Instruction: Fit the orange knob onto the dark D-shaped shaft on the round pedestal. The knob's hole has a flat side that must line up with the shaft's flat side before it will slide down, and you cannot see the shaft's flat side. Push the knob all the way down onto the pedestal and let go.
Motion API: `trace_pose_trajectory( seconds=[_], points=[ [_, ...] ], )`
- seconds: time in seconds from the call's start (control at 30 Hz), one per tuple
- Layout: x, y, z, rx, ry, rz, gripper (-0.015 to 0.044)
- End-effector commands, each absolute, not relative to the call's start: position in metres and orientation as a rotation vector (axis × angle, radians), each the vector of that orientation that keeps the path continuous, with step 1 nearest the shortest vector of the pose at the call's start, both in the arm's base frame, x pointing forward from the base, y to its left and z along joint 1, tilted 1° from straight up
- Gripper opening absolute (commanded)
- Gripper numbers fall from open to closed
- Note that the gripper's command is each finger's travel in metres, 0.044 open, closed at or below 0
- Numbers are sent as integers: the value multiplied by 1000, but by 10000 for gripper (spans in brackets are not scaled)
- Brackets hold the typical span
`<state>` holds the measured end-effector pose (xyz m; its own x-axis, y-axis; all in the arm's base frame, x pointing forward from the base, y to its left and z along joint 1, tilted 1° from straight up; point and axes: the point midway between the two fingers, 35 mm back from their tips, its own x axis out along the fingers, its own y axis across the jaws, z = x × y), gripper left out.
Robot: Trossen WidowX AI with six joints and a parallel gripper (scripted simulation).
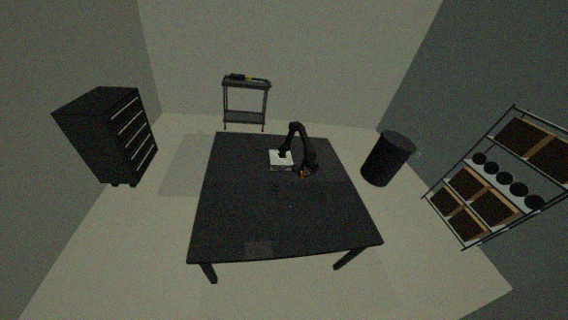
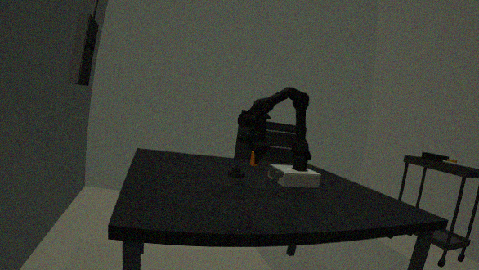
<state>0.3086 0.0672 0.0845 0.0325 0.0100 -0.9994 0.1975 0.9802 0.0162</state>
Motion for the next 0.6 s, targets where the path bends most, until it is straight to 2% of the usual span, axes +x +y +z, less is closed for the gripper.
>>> trace_pose_trajectory(
  seconds=[0.0,0.57],
  points=[
    [304,66,115,171,1522,-143,0],
    [310,35,117,168,1522,-146,0]
  ],
)
